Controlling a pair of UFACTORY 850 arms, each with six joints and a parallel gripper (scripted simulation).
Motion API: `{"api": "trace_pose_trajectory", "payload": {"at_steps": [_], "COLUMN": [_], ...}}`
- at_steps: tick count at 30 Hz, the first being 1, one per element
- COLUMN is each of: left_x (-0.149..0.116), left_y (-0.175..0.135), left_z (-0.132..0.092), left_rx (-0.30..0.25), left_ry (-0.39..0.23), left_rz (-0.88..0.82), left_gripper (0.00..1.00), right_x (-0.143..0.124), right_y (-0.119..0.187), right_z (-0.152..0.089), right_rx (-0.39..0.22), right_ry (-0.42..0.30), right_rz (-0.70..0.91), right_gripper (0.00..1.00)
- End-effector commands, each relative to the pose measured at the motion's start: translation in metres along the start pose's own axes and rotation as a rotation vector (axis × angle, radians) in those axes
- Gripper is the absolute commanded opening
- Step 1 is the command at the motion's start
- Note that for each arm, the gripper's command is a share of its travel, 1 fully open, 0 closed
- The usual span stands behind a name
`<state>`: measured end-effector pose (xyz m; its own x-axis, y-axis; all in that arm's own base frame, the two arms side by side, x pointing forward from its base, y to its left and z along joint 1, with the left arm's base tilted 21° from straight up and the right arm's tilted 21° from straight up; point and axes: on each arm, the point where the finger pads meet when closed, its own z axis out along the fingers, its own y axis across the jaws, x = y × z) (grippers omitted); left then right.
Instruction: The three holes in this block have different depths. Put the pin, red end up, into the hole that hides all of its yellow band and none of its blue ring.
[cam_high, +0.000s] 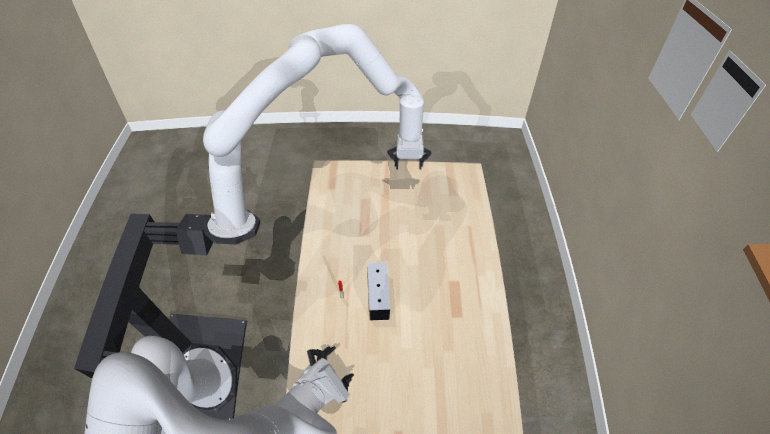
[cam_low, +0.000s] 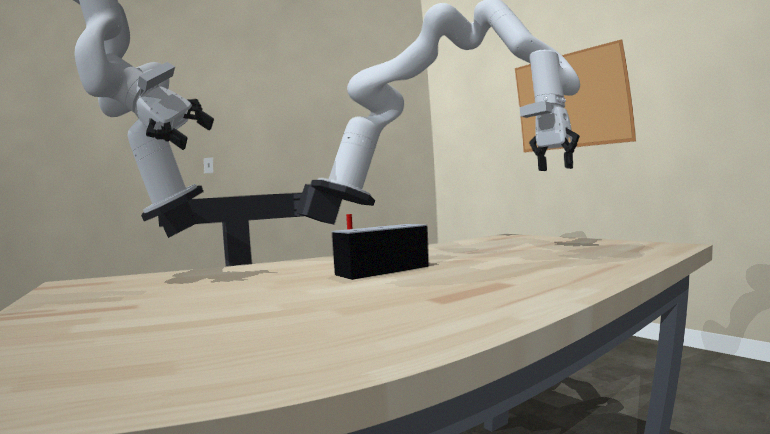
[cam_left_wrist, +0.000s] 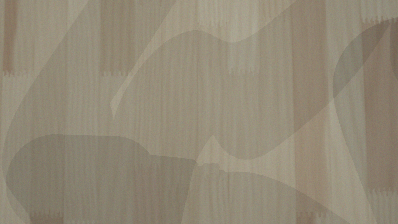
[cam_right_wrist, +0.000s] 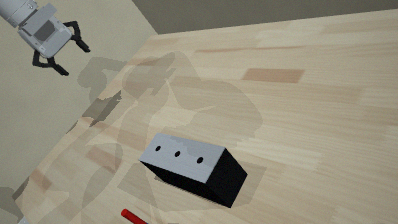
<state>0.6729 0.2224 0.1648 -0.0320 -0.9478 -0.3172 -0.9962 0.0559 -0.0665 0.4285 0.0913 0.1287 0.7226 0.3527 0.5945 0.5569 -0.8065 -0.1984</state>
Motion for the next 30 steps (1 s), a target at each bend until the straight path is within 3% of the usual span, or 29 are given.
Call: {"api": "trace_pose_trajectory", "payload": {"at_steps": [1,13,14,30], "left_x": [0.0,0.0,0.0,0.0], "left_y": [-0.001,-0.001,-0.001,-0.001], "left_z": [-0.001,-0.001,-0.001,-0.001], "left_rx": [0.002,0.002,0.002,0.002], "left_ry": [-0.001,-0.001,-0.001,-0.001], "left_rz": [0.0,0.0,0.0,0.0], "left_gripper": [1.0,1.0,1.0,1.0], "right_x": [-0.007,-0.007,-0.024,-0.024], "right_y": [0.011,0.011,0.032,0.032], "right_z": [-0.031,-0.031,-0.084,-0.084], "right_rx": [0.007,0.007,0.007,0.007], "right_ry": [-0.001,-0.001,-0.001,-0.001], "right_rz": [0.0,0.0,0.0,0.0], "right_gripper": [1.0,1.0,1.0,1.0]}}
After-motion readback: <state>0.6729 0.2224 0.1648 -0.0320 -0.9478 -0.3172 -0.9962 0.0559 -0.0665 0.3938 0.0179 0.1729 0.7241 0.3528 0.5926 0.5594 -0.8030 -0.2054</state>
